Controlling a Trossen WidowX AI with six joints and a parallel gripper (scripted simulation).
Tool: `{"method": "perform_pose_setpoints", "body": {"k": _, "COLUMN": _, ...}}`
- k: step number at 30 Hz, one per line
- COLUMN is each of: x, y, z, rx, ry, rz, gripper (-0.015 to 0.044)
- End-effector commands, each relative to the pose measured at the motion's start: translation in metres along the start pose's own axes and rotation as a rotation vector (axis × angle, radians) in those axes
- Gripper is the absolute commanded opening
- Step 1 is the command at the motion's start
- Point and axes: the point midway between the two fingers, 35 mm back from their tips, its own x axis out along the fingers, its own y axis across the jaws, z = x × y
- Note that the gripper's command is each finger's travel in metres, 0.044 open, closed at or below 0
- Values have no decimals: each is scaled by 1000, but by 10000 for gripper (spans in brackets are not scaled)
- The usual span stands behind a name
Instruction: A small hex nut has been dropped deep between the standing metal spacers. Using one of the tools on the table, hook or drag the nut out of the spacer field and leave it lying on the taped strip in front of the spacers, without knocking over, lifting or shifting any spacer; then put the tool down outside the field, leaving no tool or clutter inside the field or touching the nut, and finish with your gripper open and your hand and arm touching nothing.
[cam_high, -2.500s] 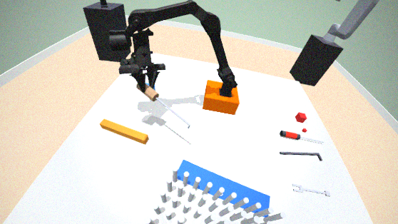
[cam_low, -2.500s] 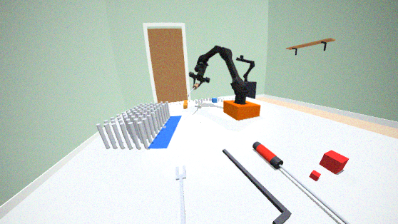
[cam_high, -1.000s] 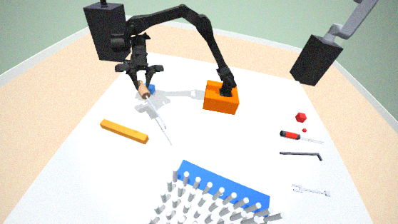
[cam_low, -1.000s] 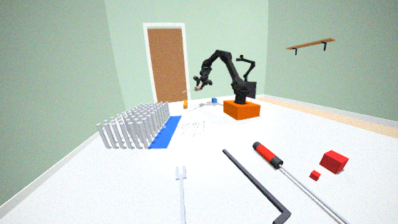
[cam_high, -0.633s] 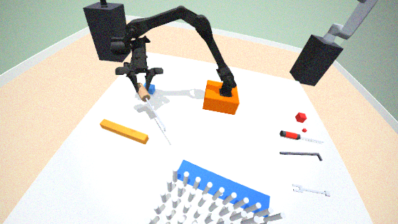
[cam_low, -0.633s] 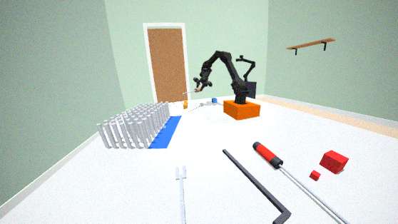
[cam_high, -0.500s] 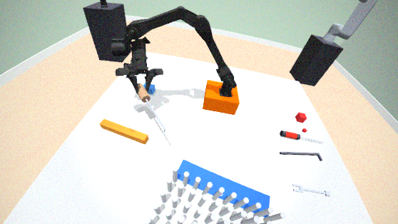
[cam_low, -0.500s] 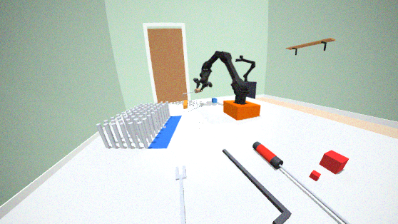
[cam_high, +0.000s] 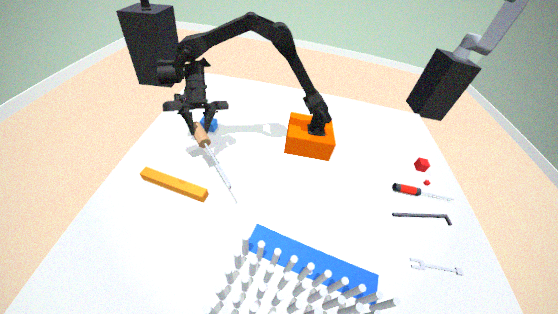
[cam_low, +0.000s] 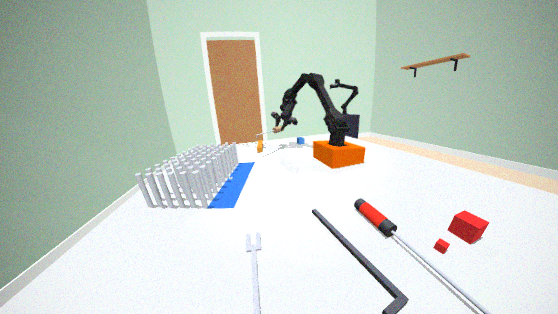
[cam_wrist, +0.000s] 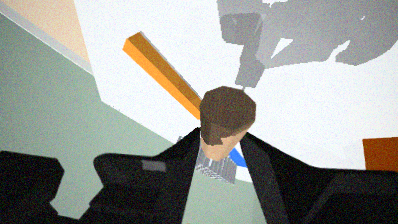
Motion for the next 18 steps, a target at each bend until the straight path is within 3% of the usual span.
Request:
{"method": "perform_pose_setpoints", "body": {"k": 1, "x": 4, "y": -1, "z": 2, "rx": -5, "ry": 5, "rz": 5, "gripper": 0}}
{"method": "perform_pose_setpoints", "body": {"k": 18, "x": 20, "y": -6, "z": 13, "rx": -5, "ry": 5, "rz": 5, "gripper": 0}}
